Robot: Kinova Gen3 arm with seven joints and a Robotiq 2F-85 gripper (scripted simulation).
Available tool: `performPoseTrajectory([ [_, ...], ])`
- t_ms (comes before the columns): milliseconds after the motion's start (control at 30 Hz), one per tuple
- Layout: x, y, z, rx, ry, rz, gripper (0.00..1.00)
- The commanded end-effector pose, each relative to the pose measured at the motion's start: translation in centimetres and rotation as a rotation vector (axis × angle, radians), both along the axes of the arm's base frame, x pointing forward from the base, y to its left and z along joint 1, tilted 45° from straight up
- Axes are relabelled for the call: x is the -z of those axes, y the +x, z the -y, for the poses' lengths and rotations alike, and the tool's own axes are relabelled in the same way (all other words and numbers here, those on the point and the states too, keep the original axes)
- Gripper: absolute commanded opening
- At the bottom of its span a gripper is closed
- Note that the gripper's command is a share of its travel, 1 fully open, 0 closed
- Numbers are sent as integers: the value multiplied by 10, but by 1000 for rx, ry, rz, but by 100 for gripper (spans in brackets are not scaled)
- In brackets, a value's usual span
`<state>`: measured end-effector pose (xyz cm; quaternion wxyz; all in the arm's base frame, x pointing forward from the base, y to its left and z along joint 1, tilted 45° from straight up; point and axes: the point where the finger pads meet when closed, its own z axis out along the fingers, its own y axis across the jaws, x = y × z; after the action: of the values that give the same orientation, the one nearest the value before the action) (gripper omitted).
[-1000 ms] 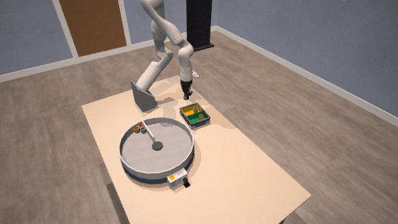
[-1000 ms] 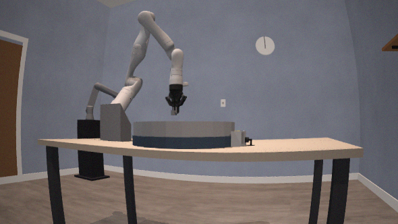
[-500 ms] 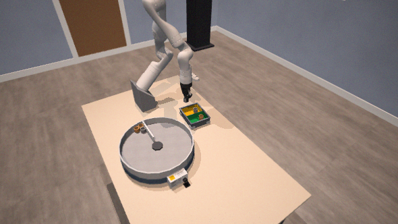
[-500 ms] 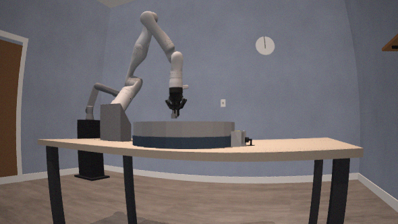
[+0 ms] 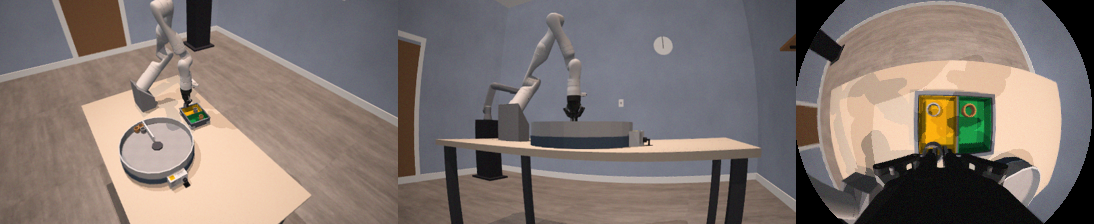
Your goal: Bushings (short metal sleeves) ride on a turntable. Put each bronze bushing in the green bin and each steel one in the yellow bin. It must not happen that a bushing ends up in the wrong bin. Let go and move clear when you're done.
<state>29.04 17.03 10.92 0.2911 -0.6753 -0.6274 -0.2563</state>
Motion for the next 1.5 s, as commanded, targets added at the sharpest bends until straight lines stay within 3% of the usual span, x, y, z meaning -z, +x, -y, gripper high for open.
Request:
performPoseTrajectory([
  [0,12,-4,-18,-14,-3,0,0],
  [1467,27,-5,-35,-15,-3,1,0],
])
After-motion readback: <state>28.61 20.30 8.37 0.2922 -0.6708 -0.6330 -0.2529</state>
